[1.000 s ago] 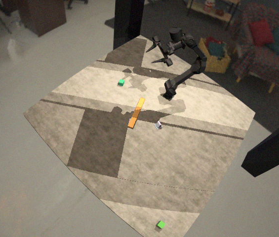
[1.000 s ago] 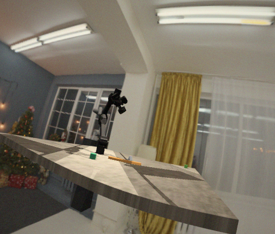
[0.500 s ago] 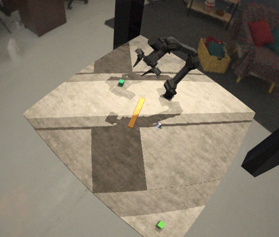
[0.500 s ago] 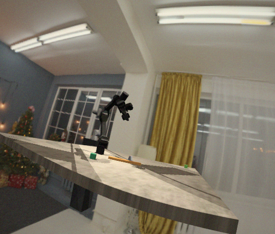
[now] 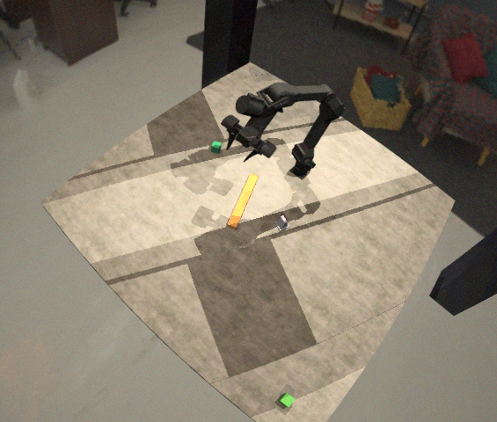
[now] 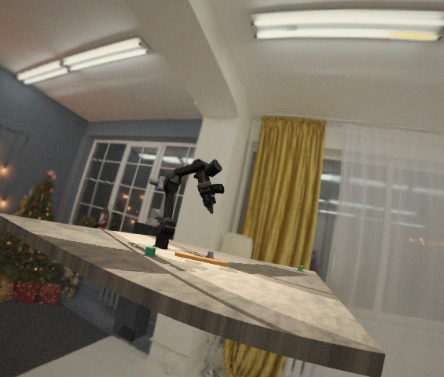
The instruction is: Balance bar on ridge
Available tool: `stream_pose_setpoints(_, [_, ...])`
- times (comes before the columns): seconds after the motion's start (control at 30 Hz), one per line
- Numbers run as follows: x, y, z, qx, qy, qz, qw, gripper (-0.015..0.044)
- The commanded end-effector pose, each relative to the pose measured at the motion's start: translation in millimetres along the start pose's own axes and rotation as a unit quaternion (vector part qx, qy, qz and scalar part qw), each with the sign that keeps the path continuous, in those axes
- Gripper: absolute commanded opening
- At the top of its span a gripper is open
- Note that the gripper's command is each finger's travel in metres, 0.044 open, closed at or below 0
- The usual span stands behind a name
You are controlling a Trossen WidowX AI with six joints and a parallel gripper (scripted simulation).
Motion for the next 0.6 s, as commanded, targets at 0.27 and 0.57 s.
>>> stream_pose_setpoints(0.27, [5,-70,31,-0.070,0.019,0.102,0.992,0.0315])
stream_pose_setpoints(0.57, [17,-114,62,-0.111,0.041,0.179,0.977,0.0315])
Point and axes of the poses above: the point midway between the two fingers, 35 mm back from their tips, its own y axis back along the fingers, its own z axis across the jaws, x = y × z, the point moved 2 cm from there along y, back along the fingers, and after that the axes turned 4 degrees about -y, right-handed, at the moved point
